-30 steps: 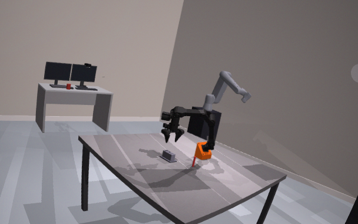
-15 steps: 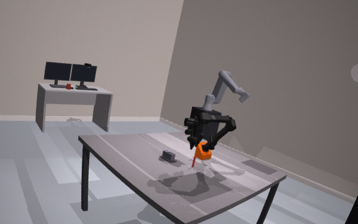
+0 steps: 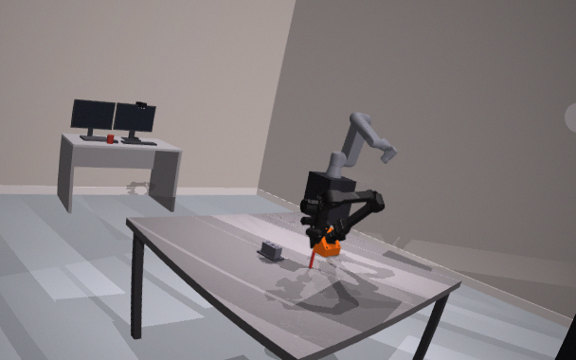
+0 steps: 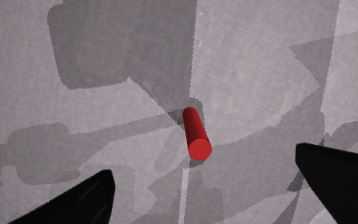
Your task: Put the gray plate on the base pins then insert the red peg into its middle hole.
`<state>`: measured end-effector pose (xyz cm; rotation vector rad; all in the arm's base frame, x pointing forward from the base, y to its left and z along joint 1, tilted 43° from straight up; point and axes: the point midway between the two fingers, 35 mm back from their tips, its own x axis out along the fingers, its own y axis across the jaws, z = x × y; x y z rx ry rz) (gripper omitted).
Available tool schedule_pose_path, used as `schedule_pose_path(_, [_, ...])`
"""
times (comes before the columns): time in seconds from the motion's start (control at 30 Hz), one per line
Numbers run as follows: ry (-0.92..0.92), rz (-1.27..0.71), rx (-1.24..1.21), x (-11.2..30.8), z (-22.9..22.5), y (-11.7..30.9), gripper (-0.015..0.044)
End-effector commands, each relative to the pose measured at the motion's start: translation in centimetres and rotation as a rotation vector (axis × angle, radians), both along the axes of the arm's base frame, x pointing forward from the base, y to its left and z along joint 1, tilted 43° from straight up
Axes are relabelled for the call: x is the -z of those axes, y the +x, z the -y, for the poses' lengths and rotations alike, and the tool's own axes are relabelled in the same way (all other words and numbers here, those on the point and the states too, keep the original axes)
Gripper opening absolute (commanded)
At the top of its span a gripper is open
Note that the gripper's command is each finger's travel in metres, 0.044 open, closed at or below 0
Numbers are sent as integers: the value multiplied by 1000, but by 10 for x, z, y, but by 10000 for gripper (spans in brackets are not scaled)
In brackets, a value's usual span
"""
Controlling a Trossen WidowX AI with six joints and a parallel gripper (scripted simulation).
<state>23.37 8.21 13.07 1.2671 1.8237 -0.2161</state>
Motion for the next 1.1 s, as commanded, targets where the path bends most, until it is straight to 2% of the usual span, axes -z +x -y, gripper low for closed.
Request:
schedule_pose_path(0.0, [6, -2, 1, 7, -10, -3, 440])
schedule_pose_path(1.07, [7, -1, 2, 41, -43, -7, 440])
